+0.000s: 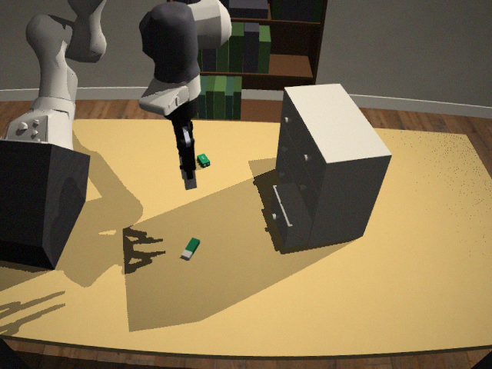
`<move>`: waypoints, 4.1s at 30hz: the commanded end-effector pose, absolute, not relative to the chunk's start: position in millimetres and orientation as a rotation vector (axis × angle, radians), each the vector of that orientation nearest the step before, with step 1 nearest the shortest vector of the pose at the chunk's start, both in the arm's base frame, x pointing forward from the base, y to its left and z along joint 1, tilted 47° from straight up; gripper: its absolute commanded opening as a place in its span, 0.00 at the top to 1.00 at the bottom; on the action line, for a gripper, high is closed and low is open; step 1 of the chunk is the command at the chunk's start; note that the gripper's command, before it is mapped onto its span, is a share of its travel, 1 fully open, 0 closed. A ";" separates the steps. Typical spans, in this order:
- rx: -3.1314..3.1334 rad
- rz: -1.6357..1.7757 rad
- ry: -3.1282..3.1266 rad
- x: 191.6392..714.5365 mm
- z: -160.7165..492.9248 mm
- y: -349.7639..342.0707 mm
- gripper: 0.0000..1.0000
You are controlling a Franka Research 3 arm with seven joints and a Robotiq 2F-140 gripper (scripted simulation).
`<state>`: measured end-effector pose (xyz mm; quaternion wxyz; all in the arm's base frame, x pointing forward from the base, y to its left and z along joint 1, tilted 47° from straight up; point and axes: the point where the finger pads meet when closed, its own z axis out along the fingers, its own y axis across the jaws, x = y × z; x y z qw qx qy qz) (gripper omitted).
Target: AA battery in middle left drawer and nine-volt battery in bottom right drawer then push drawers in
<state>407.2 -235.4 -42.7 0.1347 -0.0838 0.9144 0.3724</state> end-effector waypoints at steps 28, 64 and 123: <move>-0.166 1.142 2.698 401.0 -40.3 -232.1 0.80; 0.625 1.277 2.795 469.9 35.7 -82.5 0.80; 1.759 1.295 2.663 445.2 94.4 97.4 0.74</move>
